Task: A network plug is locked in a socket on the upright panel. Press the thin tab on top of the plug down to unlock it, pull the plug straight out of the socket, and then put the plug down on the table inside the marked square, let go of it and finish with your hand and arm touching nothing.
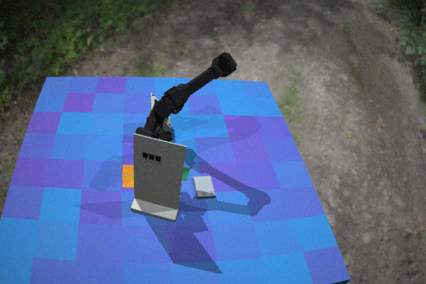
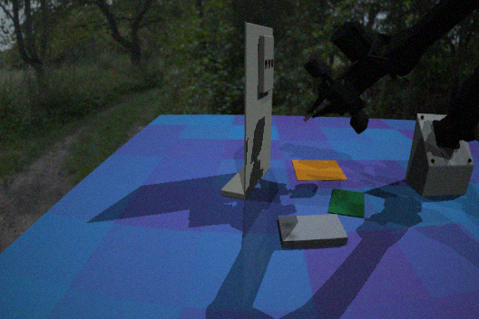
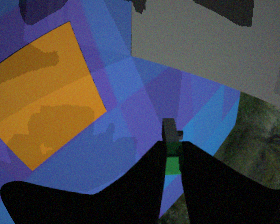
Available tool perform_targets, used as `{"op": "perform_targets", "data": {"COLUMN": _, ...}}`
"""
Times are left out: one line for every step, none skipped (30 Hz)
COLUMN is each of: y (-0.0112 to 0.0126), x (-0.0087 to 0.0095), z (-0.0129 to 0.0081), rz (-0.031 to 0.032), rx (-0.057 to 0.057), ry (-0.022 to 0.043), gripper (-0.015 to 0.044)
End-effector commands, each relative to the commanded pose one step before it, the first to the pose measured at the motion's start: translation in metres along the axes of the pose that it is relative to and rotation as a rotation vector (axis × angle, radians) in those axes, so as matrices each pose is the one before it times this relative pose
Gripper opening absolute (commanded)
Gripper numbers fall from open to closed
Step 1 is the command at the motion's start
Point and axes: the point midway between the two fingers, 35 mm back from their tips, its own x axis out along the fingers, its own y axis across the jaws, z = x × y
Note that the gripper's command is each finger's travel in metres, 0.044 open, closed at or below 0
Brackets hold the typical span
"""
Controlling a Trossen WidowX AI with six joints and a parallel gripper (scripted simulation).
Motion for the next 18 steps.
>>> {"op": "perform_targets", "data": {"y": 0.00863, "x": 0.00631, "z": -0.00458, "rz": 0.04068, "rx": -0.0036, "ry": -0.02475, "gripper": 0.0}}
{"op": "perform_targets", "data": {"y": 0.00218, "x": 0.00143, "z": -0.00085, "rz": 0.00983, "rx": -0.0003, "ry": -0.00712, "gripper": 0.0}}
{"op": "perform_targets", "data": {"y": 0.00217, "x": 0.00141, "z": -0.00085, "rz": 0.00969, "rx": -0.0002, "ry": -0.00725, "gripper": 0.0}}
{"op": "perform_targets", "data": {"y": 0.00217, "x": 0.00139, "z": -0.00084, "rz": 0.00955, "rx": -0.0001, "ry": -0.00737, "gripper": 0.0}}
{"op": "perform_targets", "data": {"y": 0.00216, "x": 0.00138, "z": -0.00083, "rz": 0.0094, "rx": -0.0001, "ry": -0.0075, "gripper": 0.0}}
{"op": "perform_targets", "data": {"y": 0.00216, "x": 0.00136, "z": -0.00082, "rz": 0.00926, "rx": 0.0, "ry": -0.00762, "gripper": 0.0}}
{"op": "perform_targets", "data": {"y": 0.00215, "x": 0.00134, "z": -0.00081, "rz": 0.00911, "rx": 0.0001, "ry": -0.00775, "gripper": 0.0}}
{"op": "perform_targets", "data": {"y": 0.00214, "x": 0.00133, "z": -0.0008, "rz": 0.00896, "rx": 0.0002, "ry": -0.00787, "gripper": 0.0}}
{"op": "perform_targets", "data": {"y": 0.00214, "x": 0.00131, "z": -0.0008, "rz": 0.00881, "rx": 0.0003, "ry": -0.00799, "gripper": 0.0}}
{"op": "perform_targets", "data": {"y": 0.00213, "x": 0.00129, "z": -0.00079, "rz": 0.00866, "rx": 0.0004, "ry": -0.0081, "gripper": 0.0}}
{"op": "perform_targets", "data": {"y": 0.00212, "x": 0.00127, "z": -0.00078, "rz": 0.0085, "rx": 0.0005, "ry": -0.00822, "gripper": 0.0}}
{"op": "perform_targets", "data": {"y": 0.00212, "x": 0.00126, "z": -0.00077, "rz": 0.00834, "rx": 0.0006, "ry": -0.00833, "gripper": 0.0}}
{"op": "perform_targets", "data": {"y": 0.00211, "x": 0.00124, "z": -0.00076, "rz": 0.00818, "rx": 0.0006, "ry": -0.00845, "gripper": 0.0}}
{"op": "perform_targets", "data": {"y": 0.00211, "x": 0.00122, "z": -0.00075, "rz": 0.00802, "rx": 0.0007, "ry": -0.00856, "gripper": 0.0}}
{"op": "perform_targets", "data": {"y": 0.0021, "x": 0.0012, "z": -0.00074, "rz": 0.00785, "rx": 0.0008, "ry": -0.00867, "gripper": 0.0}}
{"op": "perform_targets", "data": {"y": 0.00209, "x": 0.00119, "z": -0.00073, "rz": 0.00769, "rx": 0.0009, "ry": -0.00877, "gripper": 0.0}}
{"op": "perform_targets", "data": {"y": 0.00209, "x": 0.00117, "z": -0.00072, "rz": 0.00752, "rx": 0.001, "ry": -0.00888, "gripper": 0.0}}
{"op": "perform_targets", "data": {"y": 0.00208, "x": 0.00115, "z": -0.00071, "rz": 0.00735, "rx": 0.001, "ry": -0.00898, "gripper": 0.0}}
